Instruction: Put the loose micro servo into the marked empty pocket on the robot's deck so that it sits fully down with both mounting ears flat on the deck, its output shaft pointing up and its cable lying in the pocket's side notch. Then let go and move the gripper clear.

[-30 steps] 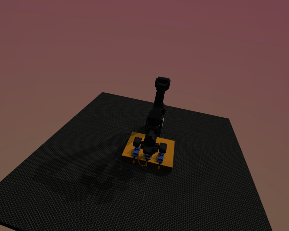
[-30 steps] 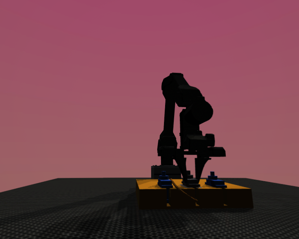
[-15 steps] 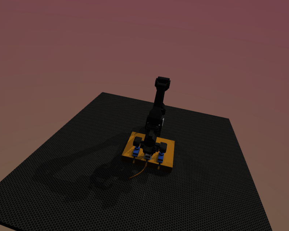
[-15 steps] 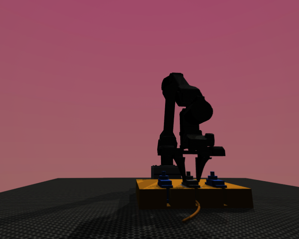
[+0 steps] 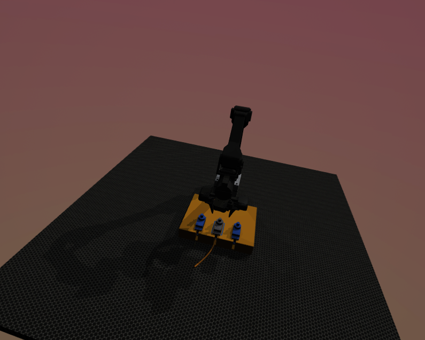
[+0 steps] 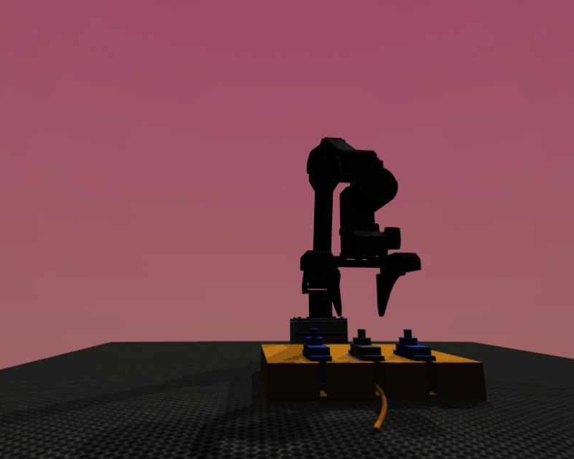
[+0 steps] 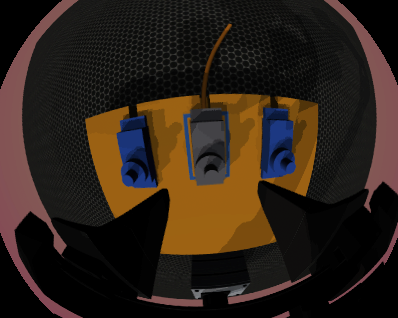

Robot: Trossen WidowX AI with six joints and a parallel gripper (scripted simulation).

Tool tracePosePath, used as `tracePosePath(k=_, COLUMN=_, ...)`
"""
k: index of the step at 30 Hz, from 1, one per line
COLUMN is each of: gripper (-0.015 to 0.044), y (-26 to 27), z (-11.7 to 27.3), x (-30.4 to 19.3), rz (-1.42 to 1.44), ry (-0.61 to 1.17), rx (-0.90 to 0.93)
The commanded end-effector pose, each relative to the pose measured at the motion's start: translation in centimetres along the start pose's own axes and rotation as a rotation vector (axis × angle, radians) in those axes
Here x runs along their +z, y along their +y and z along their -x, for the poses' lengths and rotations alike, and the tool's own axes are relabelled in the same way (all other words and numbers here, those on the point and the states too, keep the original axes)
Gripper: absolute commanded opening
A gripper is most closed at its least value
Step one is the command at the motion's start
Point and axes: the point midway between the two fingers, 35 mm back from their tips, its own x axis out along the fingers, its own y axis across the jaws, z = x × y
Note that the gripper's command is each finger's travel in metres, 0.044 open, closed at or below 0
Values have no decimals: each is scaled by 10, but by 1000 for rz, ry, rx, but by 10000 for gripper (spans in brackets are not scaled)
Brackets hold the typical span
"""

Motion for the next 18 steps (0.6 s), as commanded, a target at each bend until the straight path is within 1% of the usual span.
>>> tracePosePath(k=1, gripper=424, y=0, z=28, x=-38, rz=1, ry=-6, rx=0)
tracePosePath(k=2, gripper=440, y=0, z=34, x=-50, rz=1, ry=-4, rx=0)
tracePosePath(k=4, gripper=440, y=0, z=42, x=-70, rz=2, ry=-2, rx=0)
tracePosePath(k=6, gripper=440, y=0, z=45, x=-79, rz=2, ry=0, rx=0)
tracePosePath(k=13, gripper=440, y=0, z=51, x=-79, rz=2, ry=-1, rx=0)
tracePosePath(k=18, gripper=440, y=0, z=88, x=-78, rz=3, ry=-6, rx=0)
